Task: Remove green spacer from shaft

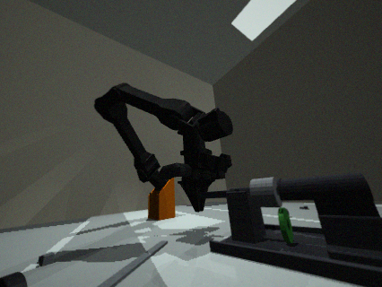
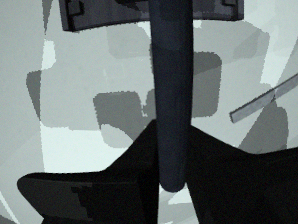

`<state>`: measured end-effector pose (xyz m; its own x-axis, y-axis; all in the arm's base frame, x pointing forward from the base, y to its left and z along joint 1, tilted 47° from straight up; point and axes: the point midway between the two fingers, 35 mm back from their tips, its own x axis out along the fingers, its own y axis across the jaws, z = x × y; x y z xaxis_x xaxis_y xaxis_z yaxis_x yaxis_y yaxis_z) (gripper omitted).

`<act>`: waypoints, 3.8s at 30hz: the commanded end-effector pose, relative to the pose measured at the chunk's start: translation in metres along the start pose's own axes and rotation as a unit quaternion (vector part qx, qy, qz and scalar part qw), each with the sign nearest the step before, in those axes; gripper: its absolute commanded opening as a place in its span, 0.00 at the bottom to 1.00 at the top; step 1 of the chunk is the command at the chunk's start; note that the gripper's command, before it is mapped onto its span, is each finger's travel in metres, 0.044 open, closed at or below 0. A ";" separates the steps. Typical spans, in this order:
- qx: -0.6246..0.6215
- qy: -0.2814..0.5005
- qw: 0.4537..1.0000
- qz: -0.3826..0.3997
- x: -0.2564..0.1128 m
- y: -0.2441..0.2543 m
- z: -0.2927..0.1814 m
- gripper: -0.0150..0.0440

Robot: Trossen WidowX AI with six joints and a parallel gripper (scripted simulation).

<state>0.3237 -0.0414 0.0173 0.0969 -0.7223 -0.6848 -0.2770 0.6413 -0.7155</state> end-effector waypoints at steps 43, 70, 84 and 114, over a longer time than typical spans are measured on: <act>-0.001 -0.001 1.000 0.000 0.000 0.001 0.018 0.25; 0.000 -0.001 1.000 0.000 -0.001 0.001 0.028 0.25; 0.000 -0.001 1.000 0.000 -0.001 0.001 0.033 0.25; 0.000 -0.002 1.000 0.000 -0.001 0.000 0.044 0.25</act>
<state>0.3630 -0.0311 0.0122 0.0971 -0.7235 -0.6835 -0.2773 0.6398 -0.7167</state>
